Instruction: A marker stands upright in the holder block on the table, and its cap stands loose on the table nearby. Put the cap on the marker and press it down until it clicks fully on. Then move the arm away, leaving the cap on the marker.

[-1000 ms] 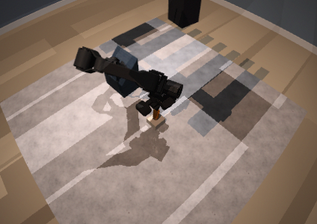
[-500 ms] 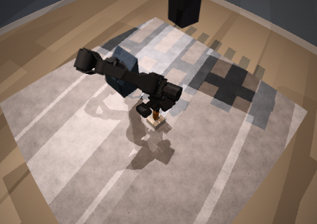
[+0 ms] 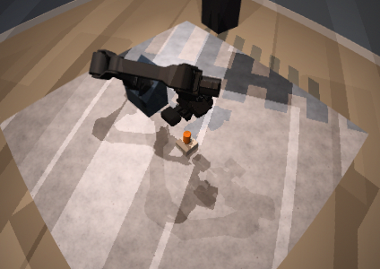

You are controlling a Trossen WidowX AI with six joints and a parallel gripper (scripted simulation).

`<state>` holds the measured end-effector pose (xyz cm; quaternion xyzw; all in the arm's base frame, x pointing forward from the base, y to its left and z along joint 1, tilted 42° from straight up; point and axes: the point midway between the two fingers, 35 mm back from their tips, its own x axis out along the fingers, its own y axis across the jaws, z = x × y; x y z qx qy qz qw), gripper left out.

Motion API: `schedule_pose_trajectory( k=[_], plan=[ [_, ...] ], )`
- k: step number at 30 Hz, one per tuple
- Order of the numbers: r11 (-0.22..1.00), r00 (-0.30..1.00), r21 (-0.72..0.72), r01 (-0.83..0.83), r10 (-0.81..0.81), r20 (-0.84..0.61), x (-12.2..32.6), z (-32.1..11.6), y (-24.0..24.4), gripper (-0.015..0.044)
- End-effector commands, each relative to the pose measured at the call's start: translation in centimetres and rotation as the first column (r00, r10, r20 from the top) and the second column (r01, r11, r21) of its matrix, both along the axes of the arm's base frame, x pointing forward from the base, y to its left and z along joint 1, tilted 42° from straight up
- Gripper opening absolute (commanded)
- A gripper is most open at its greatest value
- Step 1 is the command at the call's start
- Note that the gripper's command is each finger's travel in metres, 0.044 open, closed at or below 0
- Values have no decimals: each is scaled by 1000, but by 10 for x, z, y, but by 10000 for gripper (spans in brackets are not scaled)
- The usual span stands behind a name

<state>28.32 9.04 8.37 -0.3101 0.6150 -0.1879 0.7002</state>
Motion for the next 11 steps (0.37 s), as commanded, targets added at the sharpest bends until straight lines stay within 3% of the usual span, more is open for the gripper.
schedule_pose_trajectory(
  k=[1, 11],
  plan=[
    [1000, 1000, 5, 9, -9, 0, 0, 2, 1, 105],
    [1000, 1000, 5, 9, -9, 0, 0, 2, 1, 367]
  ],
)
